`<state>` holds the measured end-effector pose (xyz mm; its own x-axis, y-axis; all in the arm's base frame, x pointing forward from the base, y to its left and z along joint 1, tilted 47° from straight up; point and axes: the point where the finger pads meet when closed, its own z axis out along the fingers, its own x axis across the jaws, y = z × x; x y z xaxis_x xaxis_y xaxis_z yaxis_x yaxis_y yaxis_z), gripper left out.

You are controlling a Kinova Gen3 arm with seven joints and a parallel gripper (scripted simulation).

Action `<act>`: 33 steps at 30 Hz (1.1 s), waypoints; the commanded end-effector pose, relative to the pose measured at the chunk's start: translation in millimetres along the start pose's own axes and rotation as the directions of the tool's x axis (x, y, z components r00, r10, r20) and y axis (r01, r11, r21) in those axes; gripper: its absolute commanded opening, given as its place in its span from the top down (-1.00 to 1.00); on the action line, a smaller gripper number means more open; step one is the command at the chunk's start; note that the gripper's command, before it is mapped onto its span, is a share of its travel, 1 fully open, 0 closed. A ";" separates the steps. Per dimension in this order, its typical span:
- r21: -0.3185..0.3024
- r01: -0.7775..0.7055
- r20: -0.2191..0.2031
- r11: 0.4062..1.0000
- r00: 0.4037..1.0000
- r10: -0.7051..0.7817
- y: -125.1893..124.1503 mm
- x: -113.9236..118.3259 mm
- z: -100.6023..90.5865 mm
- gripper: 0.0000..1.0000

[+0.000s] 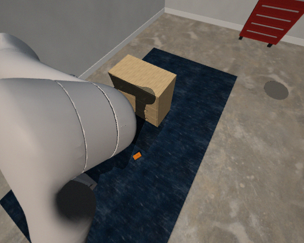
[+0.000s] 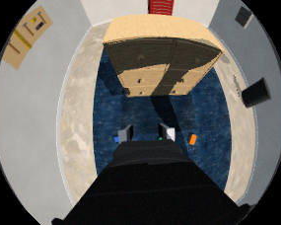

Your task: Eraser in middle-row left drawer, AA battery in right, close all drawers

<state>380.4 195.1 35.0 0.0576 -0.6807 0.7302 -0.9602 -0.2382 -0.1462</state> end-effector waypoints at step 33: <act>0.312 0.005 -0.003 0.950 1.000 -0.004 -10.3 -0.3 28.2 -1.00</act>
<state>401.0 180.0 20.0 0.0499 -0.6863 0.7256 -0.8357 -0.4265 -0.3459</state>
